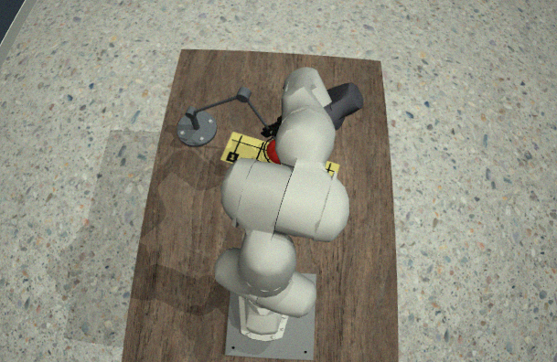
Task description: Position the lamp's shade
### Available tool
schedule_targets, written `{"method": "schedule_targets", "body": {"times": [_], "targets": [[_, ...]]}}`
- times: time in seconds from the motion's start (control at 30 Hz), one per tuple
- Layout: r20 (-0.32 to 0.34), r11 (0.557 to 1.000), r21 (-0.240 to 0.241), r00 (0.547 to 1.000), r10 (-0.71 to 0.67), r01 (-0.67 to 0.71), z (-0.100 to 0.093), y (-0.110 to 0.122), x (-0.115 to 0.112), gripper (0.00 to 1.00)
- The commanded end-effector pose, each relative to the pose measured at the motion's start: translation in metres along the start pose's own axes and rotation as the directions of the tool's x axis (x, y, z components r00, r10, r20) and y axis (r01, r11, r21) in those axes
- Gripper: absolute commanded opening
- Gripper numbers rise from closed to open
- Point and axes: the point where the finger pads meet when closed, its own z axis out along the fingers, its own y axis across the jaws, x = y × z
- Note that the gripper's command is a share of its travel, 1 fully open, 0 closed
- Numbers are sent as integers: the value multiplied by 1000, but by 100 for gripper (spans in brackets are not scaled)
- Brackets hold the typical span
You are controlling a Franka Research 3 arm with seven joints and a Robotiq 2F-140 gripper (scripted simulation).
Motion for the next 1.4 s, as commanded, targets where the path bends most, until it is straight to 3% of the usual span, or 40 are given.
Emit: {"method": "schedule_targets", "body": {"times": [0.0, 0.2, 1.27, 1.37], "targets": [[0, 1000, -1, 1000, 1, -1, 0, 0, 0, 10], [0, 1000, 0, 1000, 0, 0, 0, 0, 0, 10], [1, 1000, 14, 1000, -2, 2, 10, 1, -91, 10], [1, 1000, 14, 1000, -2, 2, 10, 1, -91, 10]]}}
